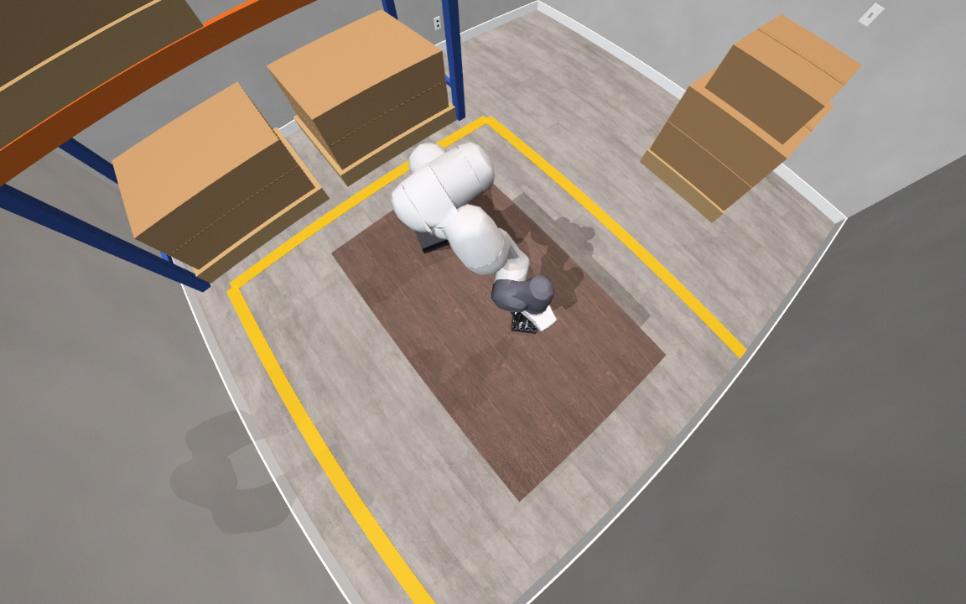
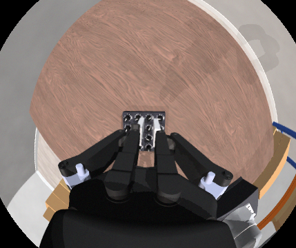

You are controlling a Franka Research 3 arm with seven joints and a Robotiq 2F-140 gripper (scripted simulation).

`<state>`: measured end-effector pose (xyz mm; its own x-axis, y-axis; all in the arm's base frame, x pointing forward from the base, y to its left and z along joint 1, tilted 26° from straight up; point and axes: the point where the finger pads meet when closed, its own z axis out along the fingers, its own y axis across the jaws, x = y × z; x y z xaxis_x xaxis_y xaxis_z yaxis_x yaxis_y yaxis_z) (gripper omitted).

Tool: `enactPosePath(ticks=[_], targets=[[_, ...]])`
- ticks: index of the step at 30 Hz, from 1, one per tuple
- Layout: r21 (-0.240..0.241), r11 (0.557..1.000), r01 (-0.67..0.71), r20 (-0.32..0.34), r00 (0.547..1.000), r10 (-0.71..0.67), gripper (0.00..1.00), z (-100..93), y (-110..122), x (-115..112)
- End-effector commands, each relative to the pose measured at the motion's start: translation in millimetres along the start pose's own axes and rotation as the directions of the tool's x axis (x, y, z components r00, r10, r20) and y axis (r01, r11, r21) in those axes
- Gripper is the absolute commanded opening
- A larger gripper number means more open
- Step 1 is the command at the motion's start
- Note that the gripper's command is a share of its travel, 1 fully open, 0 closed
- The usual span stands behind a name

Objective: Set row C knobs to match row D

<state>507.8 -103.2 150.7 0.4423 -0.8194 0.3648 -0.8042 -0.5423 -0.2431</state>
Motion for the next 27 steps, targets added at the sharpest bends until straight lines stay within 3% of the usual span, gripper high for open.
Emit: enactPosePath(ticks=[1, 27], targets=[[0.001, 1.0, 0.007, 0.001, 1.0, -0.007, 0.12, -0.7, -0.7, 1.0], [0.0, 1.0, 0.007, 0.001, 1.0, -0.007, 0.12, 19.5, -0.4, 1.1]])
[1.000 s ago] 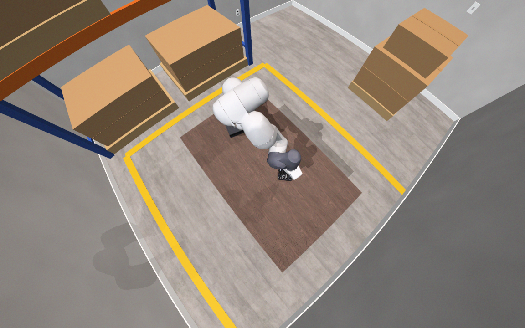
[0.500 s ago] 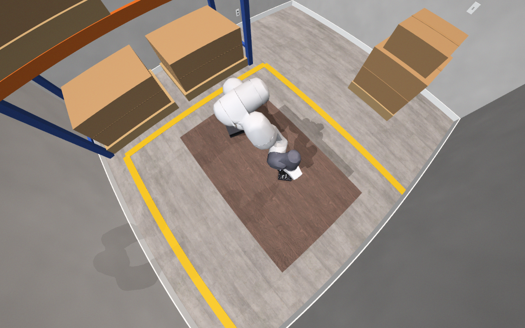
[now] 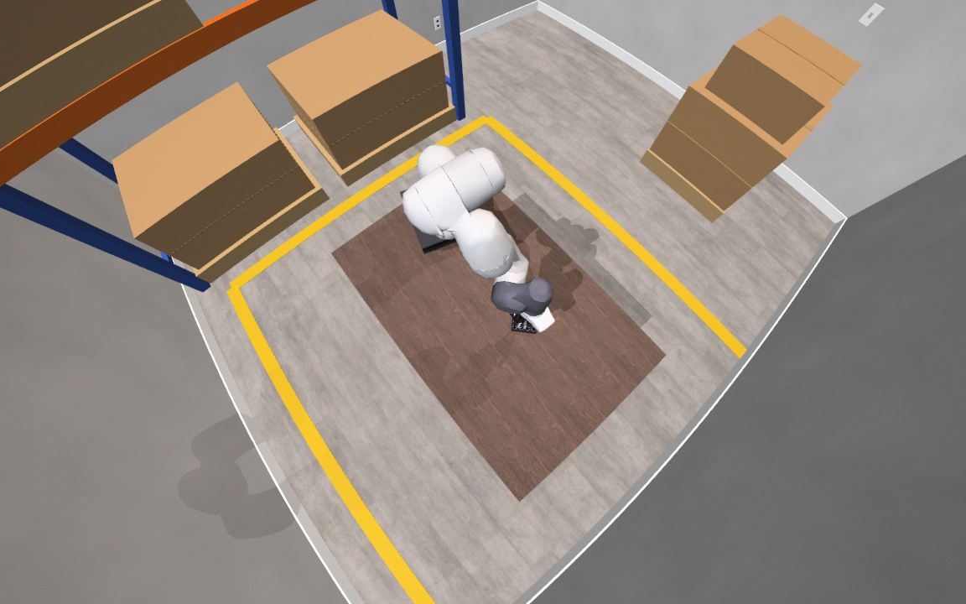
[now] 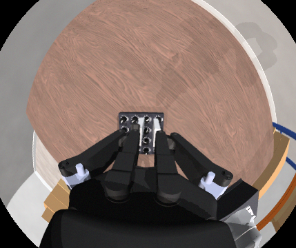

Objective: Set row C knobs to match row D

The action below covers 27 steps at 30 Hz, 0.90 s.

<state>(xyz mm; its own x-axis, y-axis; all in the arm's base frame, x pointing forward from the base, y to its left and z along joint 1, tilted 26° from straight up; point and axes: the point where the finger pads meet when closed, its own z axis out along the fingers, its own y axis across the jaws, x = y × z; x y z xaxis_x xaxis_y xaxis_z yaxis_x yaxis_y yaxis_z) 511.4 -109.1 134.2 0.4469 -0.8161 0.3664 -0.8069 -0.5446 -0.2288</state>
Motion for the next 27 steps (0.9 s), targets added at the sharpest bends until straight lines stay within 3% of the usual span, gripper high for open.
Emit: enactPosePath(ticks=[1, 27], targets=[[0.014, 1.0, 0.001, 0.001, 1.0, -0.001, 0.12, 3.4, -4.8, 0.7], [0.014, 1.0, 0.001, 0.001, 1.0, -0.001, 0.12, 23.2, -4.9, 0.7]])
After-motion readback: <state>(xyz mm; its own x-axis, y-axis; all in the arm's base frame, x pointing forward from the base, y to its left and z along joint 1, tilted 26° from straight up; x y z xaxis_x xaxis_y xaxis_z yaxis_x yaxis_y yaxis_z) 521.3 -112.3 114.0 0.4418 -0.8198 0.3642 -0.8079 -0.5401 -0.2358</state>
